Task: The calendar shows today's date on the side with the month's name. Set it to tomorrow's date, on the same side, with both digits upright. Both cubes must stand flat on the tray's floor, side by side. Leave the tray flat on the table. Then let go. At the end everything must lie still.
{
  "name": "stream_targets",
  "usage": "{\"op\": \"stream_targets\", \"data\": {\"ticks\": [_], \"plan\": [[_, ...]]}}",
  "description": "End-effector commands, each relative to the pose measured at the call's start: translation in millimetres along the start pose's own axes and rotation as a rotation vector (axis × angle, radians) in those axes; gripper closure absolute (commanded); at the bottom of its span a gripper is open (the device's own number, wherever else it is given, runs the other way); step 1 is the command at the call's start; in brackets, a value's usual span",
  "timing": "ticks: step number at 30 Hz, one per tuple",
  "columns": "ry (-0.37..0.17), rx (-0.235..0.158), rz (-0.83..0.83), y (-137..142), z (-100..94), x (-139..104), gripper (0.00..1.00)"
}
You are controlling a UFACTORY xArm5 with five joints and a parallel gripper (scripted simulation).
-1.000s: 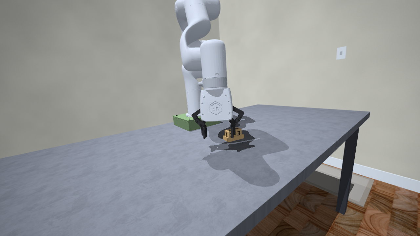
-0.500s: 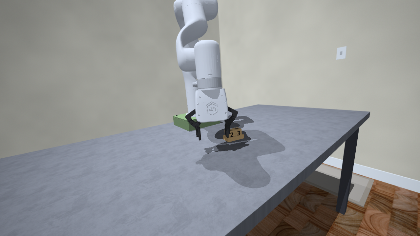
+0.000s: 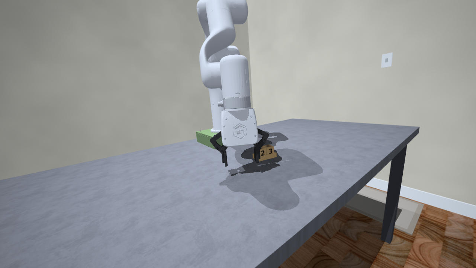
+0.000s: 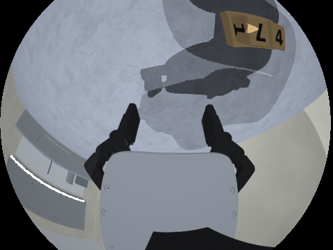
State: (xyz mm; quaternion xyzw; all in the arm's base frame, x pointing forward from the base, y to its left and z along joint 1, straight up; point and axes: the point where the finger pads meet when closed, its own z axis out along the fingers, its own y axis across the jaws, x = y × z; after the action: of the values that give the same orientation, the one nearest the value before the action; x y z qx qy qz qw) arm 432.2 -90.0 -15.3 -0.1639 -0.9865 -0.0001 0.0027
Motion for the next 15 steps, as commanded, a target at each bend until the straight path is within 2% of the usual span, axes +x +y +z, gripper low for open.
{"op": "stream_targets", "data": {"ticks": [1,15], "plan": [[-0.004,-0.001,0.000,0.1,10.2,-1.9,0.00],[-0.004,-0.001,0.000,0.0,13.0,-1.9,0.00]]}}
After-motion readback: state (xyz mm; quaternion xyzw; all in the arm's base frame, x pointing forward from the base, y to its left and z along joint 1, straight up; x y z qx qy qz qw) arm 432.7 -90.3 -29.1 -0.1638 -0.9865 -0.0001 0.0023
